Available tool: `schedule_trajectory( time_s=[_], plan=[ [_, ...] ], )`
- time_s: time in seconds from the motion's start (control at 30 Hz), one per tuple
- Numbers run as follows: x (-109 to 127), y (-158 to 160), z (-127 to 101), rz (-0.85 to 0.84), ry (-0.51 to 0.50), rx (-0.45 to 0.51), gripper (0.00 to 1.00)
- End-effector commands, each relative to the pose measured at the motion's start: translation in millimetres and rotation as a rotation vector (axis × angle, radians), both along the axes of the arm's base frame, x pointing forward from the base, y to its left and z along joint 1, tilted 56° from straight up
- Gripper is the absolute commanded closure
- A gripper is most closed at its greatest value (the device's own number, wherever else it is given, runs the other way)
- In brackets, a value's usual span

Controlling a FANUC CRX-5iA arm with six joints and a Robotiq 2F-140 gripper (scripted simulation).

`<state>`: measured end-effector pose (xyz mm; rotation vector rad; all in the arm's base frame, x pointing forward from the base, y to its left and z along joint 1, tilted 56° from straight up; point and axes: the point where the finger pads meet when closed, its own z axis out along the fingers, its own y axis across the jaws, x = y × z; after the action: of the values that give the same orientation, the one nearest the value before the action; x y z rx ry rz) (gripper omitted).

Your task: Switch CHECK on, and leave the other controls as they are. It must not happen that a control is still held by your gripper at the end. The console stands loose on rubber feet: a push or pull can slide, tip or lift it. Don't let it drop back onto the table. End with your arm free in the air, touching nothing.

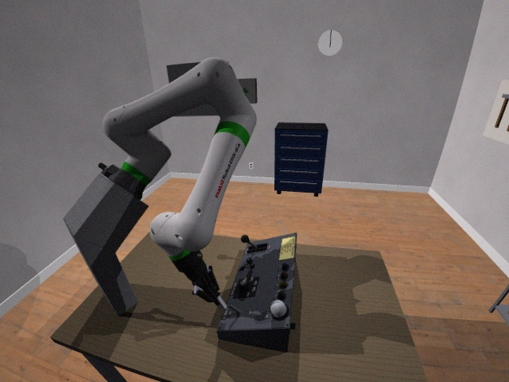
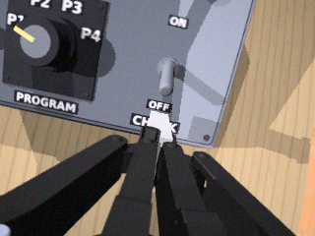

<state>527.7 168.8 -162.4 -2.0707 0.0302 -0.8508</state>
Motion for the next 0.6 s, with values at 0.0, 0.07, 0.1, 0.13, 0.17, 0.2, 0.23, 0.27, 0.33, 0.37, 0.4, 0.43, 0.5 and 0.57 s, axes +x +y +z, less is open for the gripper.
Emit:
schedule_trajectory(
  time_s=[0.0,0.07,0.1,0.13,0.17,0.2,0.23,0.27,0.33,0.37,0.4,0.43,0.5,0.57],
  plan=[
    [0.0,-0.3,-0.1,0.000,0.000,0.000,1.00],
    [0.1,-0.3,0.0,0.000,0.000,0.000,1.00],
    [0.1,-0.3,0.0,0.000,0.000,0.000,1.00],
    [0.1,-0.3,0.0,0.000,0.000,0.000,1.00],
    [0.2,-0.4,0.1,0.000,0.000,0.000,1.00],
    [0.3,-0.4,0.1,0.000,0.000,0.000,1.00],
    [0.4,-0.5,0.2,0.000,0.000,0.000,1.00],
    [0.6,-0.5,0.3,0.000,0.000,0.000,1.00],
    [1.0,-0.7,0.6,0.000,0.000,0.000,1.00],
    [1.2,-0.8,0.8,0.000,0.000,0.000,1.00],
    [1.5,-0.9,1.0,0.000,0.000,0.000,1.00],
    [1.5,-0.9,1.0,0.000,0.000,0.000,1.00],
    [1.7,-1.0,1.2,0.000,0.000,0.000,1.00],
    [2.4,-1.3,1.7,0.000,0.000,0.000,1.00]
  ],
)
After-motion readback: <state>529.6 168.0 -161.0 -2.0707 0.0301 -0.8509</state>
